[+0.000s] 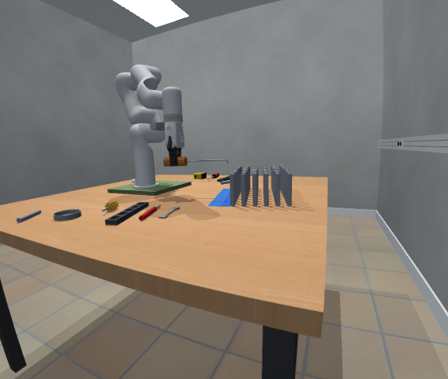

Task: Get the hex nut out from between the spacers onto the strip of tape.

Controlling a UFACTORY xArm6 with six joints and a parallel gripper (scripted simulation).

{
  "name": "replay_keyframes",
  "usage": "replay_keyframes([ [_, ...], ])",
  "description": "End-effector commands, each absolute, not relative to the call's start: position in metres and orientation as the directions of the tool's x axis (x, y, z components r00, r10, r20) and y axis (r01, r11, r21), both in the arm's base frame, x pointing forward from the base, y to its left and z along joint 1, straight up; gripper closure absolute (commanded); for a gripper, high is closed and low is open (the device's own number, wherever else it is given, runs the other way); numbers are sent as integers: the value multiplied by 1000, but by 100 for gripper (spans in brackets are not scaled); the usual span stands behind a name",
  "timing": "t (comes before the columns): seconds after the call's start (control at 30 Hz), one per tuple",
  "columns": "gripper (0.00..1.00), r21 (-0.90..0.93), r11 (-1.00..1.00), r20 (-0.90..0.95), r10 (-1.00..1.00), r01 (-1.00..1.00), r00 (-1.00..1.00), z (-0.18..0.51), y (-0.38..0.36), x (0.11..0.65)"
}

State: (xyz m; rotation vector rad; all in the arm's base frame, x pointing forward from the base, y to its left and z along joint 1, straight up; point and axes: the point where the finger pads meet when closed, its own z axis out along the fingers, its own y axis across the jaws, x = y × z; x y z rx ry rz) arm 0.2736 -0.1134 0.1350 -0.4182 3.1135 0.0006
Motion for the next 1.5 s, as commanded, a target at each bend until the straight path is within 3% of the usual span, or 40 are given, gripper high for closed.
replay_keyframes([
  [0.0, 100, -2, 965, -3, -264, -264, -965, 122, -114, 276],
  [0.67, 100, -2, 965, -3, -264, -264, -965, 60, -114, 277],
  [1.47, 100, -2, 965, -3, -264, -264, -965, 44, -114, 278],
])
